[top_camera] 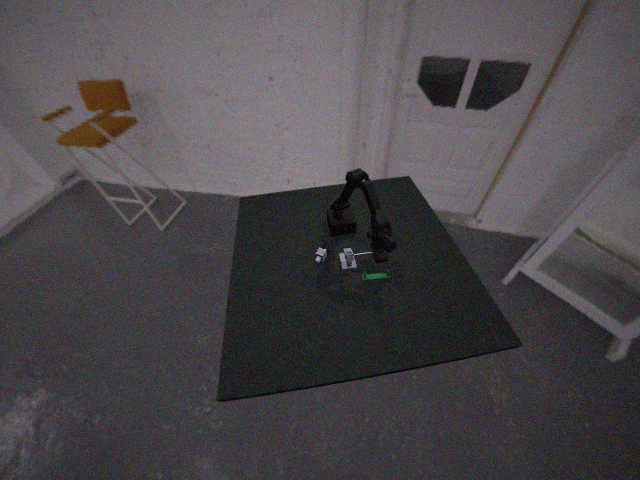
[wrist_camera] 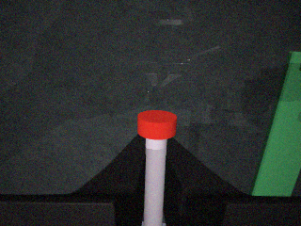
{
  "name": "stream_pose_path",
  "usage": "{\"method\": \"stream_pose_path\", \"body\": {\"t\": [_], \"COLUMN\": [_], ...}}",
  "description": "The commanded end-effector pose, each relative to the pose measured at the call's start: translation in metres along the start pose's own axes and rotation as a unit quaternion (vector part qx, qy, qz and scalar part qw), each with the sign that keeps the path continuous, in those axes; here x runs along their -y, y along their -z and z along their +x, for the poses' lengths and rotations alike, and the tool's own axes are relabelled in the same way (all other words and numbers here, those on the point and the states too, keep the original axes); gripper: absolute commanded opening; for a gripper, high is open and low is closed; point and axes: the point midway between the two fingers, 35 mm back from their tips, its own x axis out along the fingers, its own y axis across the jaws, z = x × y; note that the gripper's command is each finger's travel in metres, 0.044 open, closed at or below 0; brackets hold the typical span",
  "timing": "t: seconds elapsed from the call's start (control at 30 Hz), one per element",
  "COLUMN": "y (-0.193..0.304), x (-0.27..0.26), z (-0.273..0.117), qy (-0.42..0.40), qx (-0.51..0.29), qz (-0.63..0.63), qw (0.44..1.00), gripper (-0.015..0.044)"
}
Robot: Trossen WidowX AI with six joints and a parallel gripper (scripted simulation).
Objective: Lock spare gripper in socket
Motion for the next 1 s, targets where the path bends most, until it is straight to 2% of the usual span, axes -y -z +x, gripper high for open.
{"method": "stream_pose_path", "body": {"t": [0.0, 0.97], "y": [-0.004, -0.021], "x": [0.002, 0.002], "z": [-0.003, -0.005], "qy": [0.002, -0.01], "qx": [0.003, 0.0], "qz": [0.001, 0.003], "qw": [1.0, 1.0], "gripper": [0.0, 0.0]}}
